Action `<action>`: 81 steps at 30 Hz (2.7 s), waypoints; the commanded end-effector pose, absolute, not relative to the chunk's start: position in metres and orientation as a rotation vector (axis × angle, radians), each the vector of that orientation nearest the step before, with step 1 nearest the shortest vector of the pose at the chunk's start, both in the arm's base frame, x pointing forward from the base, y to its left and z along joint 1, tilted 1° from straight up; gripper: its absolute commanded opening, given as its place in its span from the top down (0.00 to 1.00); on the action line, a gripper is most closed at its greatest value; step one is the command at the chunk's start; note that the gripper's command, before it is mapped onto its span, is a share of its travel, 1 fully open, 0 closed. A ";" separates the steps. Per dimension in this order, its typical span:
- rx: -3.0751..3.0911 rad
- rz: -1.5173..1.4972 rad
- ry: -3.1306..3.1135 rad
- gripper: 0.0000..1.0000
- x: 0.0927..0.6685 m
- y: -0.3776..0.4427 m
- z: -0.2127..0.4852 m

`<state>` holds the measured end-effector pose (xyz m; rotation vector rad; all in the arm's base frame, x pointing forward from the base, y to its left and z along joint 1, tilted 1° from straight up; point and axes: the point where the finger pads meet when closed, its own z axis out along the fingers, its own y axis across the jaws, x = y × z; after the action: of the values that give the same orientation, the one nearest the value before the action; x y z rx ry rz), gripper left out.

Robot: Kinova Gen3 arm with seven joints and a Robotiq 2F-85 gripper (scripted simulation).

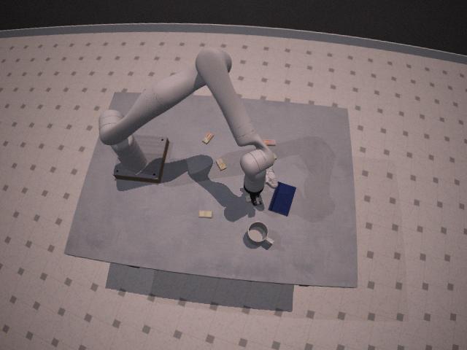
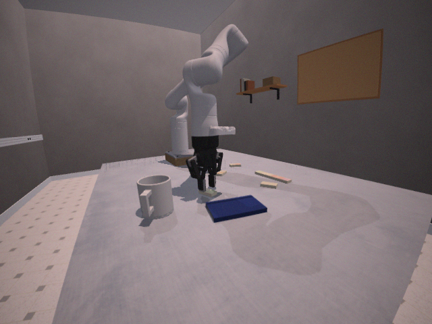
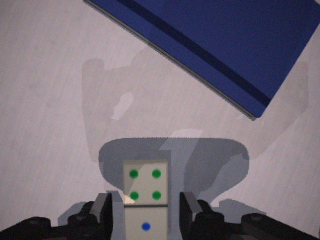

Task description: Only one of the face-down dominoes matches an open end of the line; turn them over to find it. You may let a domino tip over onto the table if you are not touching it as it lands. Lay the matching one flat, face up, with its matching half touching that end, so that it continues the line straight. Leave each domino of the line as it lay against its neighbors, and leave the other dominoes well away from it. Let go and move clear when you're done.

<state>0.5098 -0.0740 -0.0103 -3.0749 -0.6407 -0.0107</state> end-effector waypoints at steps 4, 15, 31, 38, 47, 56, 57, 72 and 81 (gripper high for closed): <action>-3.075 -0.014 -0.641 0.53 0.510 -0.074 -0.016; -3.075 -0.014 -0.641 0.53 0.511 -0.074 -0.022; -3.075 -0.014 -0.641 0.53 0.511 -0.074 -0.023; -3.075 -0.014 -0.641 0.71 0.511 -0.074 -0.023; -3.075 -0.014 -0.641 0.71 0.511 -0.074 -0.023; -3.075 -0.014 -0.641 0.71 0.511 -0.074 -0.023; -3.075 -0.014 -0.641 0.71 0.511 -0.074 -0.023; -3.075 -0.014 -0.641 0.71 0.510 -0.074 0.005; -3.075 -0.014 -0.641 0.71 0.510 -0.074 0.073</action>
<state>0.5093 -0.0753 0.0460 -3.0766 -0.6386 -0.0151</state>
